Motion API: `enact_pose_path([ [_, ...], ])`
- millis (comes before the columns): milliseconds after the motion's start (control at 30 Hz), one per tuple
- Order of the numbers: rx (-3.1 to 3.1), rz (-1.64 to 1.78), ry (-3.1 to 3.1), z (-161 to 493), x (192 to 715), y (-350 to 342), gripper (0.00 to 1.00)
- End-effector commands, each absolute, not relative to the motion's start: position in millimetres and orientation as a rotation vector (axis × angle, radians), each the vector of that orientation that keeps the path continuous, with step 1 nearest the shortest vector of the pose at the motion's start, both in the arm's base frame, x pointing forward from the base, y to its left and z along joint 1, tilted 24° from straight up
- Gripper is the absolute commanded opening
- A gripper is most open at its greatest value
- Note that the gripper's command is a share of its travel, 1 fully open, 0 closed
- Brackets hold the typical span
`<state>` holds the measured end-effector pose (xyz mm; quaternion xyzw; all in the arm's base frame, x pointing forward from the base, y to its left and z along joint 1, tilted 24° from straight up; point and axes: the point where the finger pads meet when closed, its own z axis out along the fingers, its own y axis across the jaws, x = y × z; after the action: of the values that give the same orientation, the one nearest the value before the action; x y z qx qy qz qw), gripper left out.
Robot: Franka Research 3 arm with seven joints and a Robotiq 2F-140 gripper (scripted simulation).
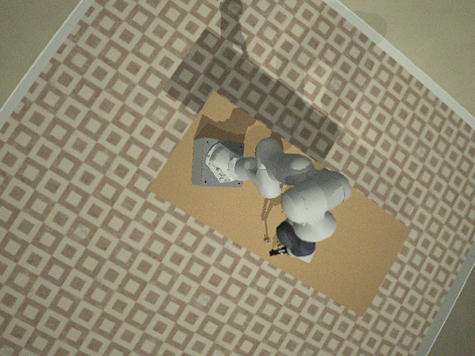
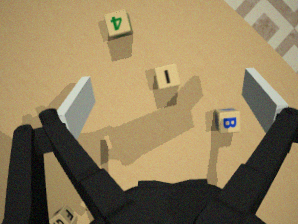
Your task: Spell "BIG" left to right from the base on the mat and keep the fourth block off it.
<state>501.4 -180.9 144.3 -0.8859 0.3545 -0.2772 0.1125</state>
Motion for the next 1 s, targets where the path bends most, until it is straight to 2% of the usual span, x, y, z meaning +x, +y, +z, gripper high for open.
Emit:
enact_pose_path([
  [0, -2.610, -0.813, 1.029, 143.7, 501.3, -181.0, 1.00],
  [167, -2.610, -0.812, 1.029, 146.7, 510.9, -182.6, 1.00],
  [400, -2.610, -0.813, 1.029, 171.5, 577.0, -183.6, 1.00],
  [967, -2.610, -0.813, 1.028, 171.8, 577.5, -183.5, 1.00],
])
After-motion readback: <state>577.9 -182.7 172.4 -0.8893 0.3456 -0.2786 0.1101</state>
